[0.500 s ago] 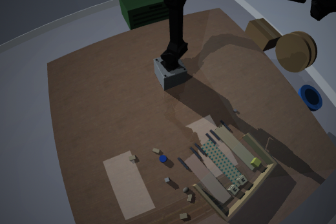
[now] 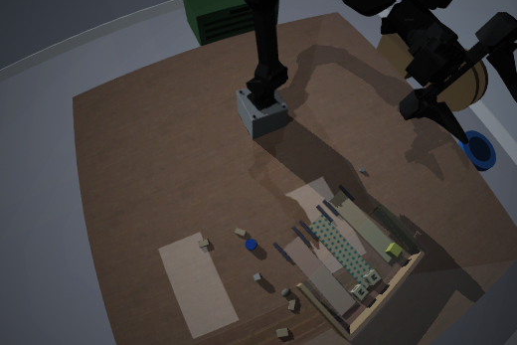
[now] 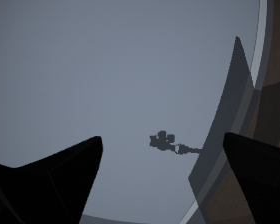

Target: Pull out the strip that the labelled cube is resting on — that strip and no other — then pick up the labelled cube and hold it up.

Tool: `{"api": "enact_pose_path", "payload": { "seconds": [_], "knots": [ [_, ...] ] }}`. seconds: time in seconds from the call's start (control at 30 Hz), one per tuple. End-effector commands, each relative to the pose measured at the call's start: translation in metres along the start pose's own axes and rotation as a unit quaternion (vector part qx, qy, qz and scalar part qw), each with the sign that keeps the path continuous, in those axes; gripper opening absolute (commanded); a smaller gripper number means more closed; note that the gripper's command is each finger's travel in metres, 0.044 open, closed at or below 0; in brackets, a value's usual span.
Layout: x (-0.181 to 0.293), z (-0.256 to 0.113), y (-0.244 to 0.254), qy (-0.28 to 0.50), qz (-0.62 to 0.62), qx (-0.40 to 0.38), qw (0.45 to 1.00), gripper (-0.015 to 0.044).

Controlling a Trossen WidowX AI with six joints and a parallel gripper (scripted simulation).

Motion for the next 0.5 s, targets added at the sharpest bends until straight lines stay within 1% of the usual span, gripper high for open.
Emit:
{"api": "enact_pose_path", "payload": {
  "seconds": [0.0,0.2,0.33,0.47],
  "knots": [
    [-0.003,0.004,-0.053,0.021,-0.134,0.035,0.99,0.04],
    [-0.007,0.0,-0.15,0.078,-0.334,0.092,0.935,0.04],
    [-0.009,-0.014,-0.216,0.129,-0.448,0.117,0.877,0.04],
    [-0.01,-0.036,-0.279,0.185,-0.542,0.129,0.81,0.04]
  ]
}}
Point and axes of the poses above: the point midway between the two fingers, 35 mm back from their tips, its own z axis out along the fingers, its own y axis across the jaws, x = y × z, the point moved 1 cm from there along -z, back along the fingers, and after that the axes turned 1 degree about z, right-handed, at the moved point
